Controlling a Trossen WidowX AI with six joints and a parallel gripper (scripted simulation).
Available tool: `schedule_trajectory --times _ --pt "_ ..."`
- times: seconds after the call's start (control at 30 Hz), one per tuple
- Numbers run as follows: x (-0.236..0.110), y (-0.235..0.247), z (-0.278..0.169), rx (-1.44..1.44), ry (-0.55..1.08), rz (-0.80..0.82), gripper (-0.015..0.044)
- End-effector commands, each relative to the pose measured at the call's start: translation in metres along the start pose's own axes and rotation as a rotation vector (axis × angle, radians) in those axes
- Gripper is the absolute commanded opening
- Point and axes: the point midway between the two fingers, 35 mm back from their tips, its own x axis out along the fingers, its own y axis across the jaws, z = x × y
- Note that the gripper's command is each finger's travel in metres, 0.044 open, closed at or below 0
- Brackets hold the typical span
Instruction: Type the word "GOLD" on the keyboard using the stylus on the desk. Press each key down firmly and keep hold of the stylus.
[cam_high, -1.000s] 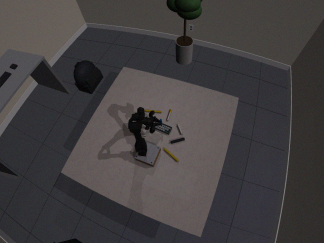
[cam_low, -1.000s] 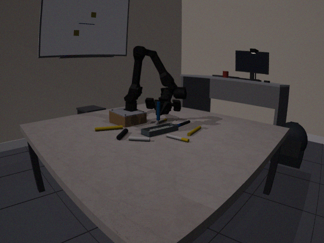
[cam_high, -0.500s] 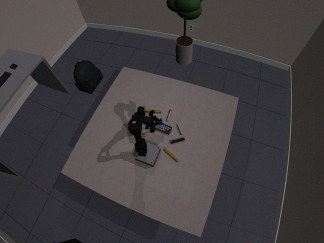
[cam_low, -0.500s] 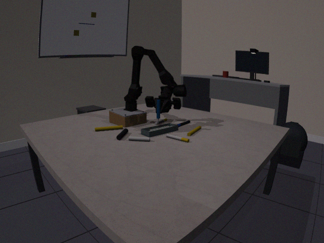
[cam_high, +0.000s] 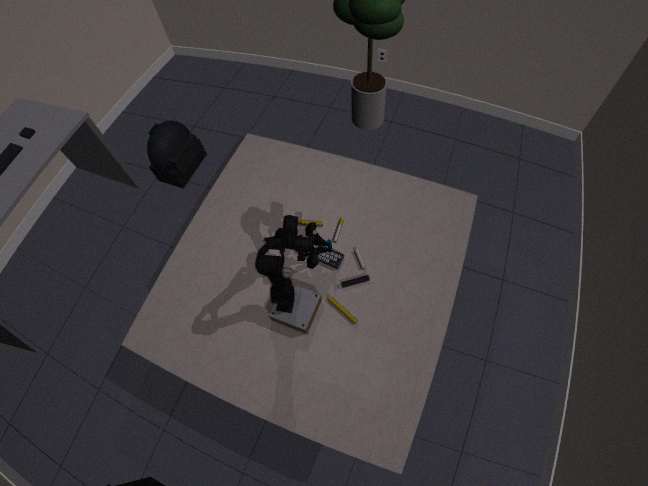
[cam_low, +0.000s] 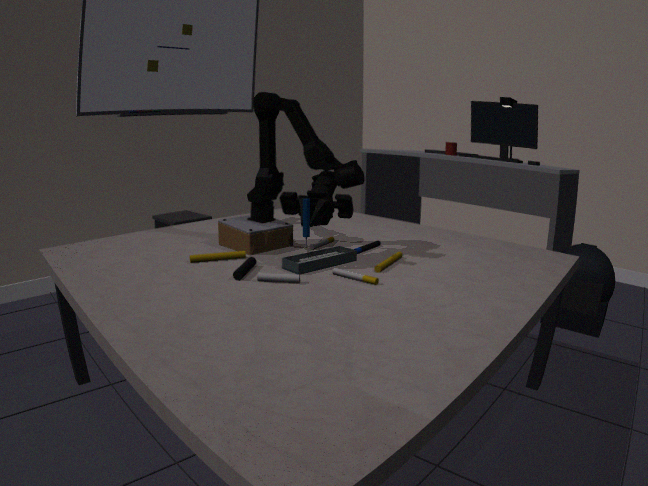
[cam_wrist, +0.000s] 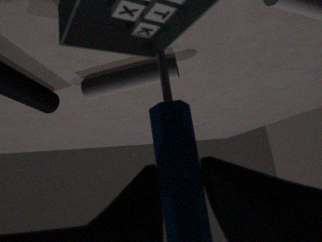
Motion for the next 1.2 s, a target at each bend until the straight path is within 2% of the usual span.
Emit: schedule_trajectory --times 0.0,0.33,0.43,1.17 --pt "0.006 0.003 0.009 -0.011 -0.007 0.004 0.0" --pt "0.01 0.004 0.016 -0.011 -0.009 0.005 0.0" --pt "0.01 0.003 0.018 -0.011 -0.009 0.005 0.0079" --pt "0.014 0.002 0.026 -0.011 -0.009 0.005 0.0081"
